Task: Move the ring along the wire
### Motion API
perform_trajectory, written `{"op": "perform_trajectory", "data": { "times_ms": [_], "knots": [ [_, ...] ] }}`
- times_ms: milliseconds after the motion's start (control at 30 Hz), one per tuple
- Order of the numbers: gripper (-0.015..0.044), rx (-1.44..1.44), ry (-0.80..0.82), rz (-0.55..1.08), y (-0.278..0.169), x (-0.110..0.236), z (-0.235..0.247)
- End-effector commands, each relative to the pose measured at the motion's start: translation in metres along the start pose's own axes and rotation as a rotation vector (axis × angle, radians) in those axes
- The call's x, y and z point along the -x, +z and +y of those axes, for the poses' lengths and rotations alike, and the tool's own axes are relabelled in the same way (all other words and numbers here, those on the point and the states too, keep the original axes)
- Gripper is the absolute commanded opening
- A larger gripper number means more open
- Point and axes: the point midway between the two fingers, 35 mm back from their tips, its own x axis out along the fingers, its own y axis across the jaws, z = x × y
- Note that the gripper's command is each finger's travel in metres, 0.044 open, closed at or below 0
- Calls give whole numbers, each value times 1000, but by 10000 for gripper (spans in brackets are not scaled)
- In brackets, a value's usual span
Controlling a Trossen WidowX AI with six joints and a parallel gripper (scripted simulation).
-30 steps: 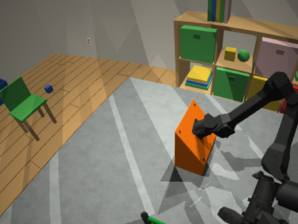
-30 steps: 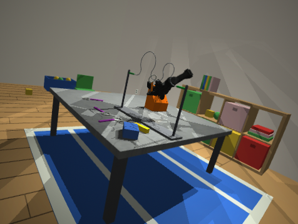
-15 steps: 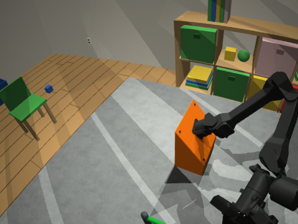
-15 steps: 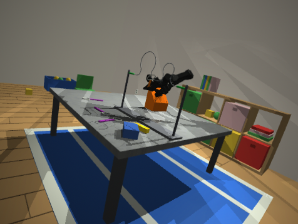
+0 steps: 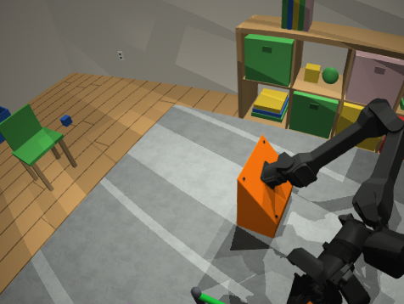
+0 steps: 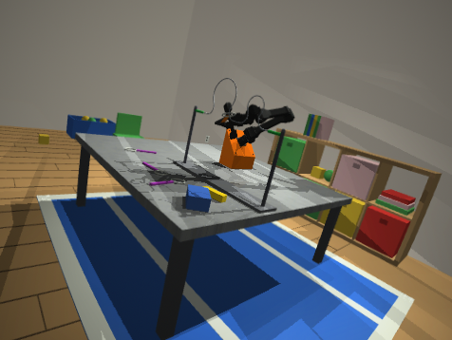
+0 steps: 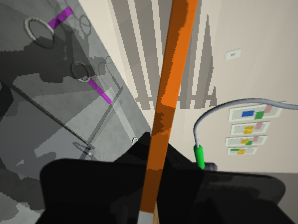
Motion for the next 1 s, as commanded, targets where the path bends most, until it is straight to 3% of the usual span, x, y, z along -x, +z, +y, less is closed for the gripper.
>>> {"op": "perform_trajectory", "data": {
  "times_ms": [0,967],
  "knots": [
    [-150,78,-45,9,1,3,-14],
    [-150,647,-364,81,39,35,-105]
  ]
}}
